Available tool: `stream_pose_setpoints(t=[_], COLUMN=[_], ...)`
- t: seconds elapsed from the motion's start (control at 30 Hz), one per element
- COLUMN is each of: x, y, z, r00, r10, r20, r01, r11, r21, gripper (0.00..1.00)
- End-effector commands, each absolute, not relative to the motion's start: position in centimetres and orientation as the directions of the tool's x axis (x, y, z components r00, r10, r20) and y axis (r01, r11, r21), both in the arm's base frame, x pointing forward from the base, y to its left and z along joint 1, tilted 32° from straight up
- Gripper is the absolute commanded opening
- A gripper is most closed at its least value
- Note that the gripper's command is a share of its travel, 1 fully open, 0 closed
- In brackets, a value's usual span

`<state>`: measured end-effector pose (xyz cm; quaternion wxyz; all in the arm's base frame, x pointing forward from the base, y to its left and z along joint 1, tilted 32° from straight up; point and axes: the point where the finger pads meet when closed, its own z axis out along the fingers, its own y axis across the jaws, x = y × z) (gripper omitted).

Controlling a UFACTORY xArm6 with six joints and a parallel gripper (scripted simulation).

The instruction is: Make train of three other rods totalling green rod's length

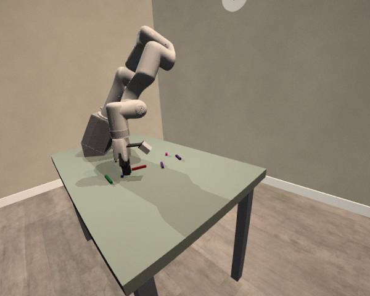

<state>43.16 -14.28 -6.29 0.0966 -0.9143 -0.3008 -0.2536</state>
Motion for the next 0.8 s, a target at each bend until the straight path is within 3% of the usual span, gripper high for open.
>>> stream_pose_setpoints(t=[0.0,0.77], x=[43.22,43.39], y=[-14.37,-14.23], z=[-6.21,-6.56], r00=[0.69,0.69], r10=[0.501,0.501], r20=[0.522,0.522], r01=[0.598,0.598], r11=[-0.801,-0.801], r21=[-0.022,-0.022], gripper=[0.04,0.04])
